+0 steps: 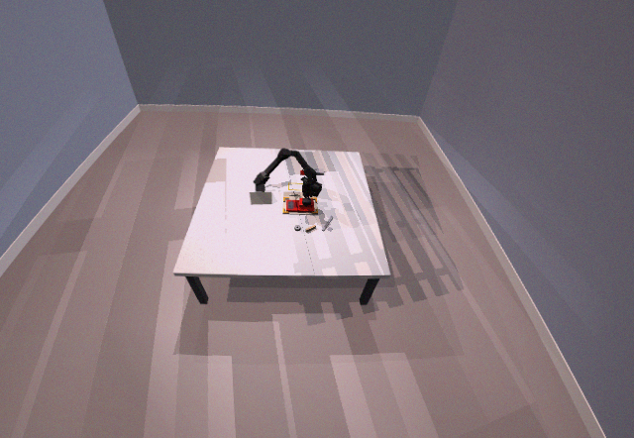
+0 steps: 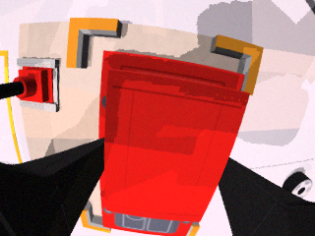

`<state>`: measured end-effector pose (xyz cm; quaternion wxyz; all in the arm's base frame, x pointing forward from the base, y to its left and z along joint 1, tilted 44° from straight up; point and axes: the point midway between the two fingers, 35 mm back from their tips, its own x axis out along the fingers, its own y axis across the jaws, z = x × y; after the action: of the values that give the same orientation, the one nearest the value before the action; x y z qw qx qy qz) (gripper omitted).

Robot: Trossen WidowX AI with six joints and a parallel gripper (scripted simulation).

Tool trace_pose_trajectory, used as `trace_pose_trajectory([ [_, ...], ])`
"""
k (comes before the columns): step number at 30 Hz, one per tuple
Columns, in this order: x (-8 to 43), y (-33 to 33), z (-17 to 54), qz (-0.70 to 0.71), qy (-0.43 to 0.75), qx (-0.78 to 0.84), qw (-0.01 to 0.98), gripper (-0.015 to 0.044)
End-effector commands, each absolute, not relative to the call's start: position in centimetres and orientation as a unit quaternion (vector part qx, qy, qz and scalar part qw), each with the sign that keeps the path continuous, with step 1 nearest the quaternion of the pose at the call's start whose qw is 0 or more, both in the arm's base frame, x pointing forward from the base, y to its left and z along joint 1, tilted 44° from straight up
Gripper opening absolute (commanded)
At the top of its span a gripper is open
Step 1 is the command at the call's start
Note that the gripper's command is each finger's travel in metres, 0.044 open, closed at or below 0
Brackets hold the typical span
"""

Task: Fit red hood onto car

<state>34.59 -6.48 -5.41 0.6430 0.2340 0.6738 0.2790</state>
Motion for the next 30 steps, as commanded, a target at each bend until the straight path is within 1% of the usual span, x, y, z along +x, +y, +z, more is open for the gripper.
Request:
trace_pose_trajectory([
  [1,34.67,-6.22,-5.58,0.28,0.673,0.234,0.643,0.0],
  [30,34.68,-6.76,-5.03,0.279,0.673,0.234,0.644,0.0],
])
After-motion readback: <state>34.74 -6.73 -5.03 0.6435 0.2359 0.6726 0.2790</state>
